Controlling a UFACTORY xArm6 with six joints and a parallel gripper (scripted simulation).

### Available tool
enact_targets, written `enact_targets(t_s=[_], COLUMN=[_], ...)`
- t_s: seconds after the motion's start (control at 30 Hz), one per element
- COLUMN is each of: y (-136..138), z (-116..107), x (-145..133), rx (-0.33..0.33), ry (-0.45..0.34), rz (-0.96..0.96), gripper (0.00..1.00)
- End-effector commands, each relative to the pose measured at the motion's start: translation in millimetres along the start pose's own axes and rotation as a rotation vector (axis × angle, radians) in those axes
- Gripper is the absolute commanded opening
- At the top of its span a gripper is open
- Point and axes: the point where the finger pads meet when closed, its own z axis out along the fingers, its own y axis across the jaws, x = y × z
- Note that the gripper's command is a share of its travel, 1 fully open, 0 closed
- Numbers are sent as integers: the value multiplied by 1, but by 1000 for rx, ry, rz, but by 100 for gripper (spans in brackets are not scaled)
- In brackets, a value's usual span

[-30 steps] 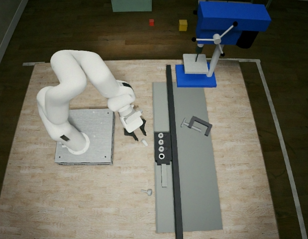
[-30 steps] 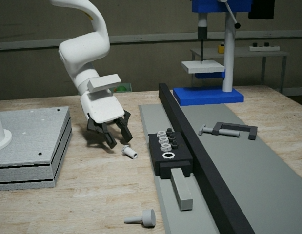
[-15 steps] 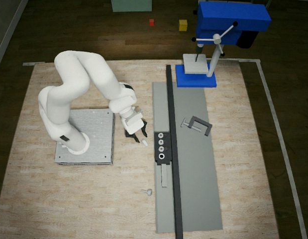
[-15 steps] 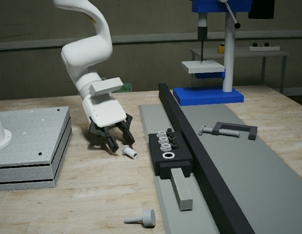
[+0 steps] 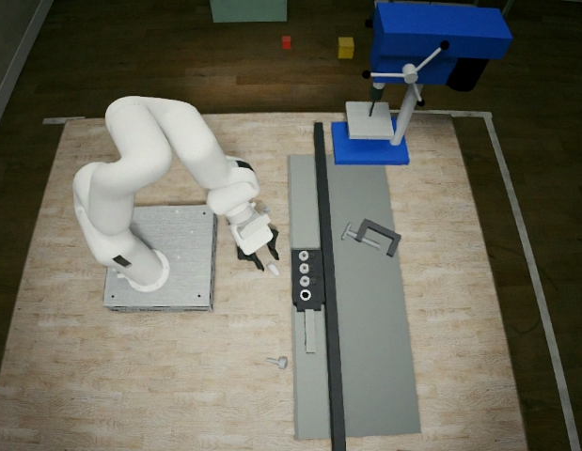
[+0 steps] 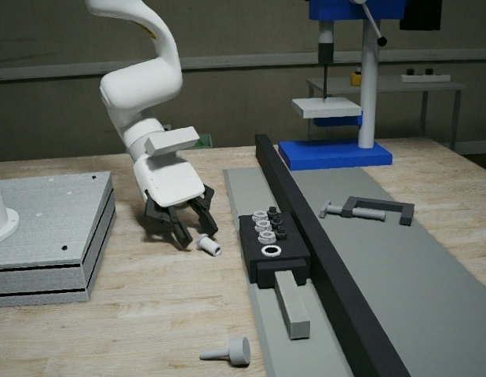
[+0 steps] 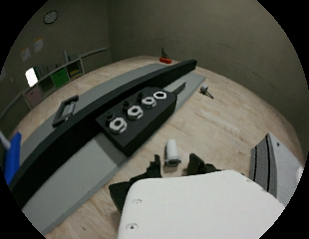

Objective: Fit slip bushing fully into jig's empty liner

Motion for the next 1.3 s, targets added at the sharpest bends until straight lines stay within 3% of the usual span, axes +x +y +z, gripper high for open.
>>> enact_targets(t_s=[0.0,1.27], y=[-1,-2], z=[1,12], x=[1,1], rx=[2,2], ry=[0,0], rz=[2,2], gripper=[53,53])
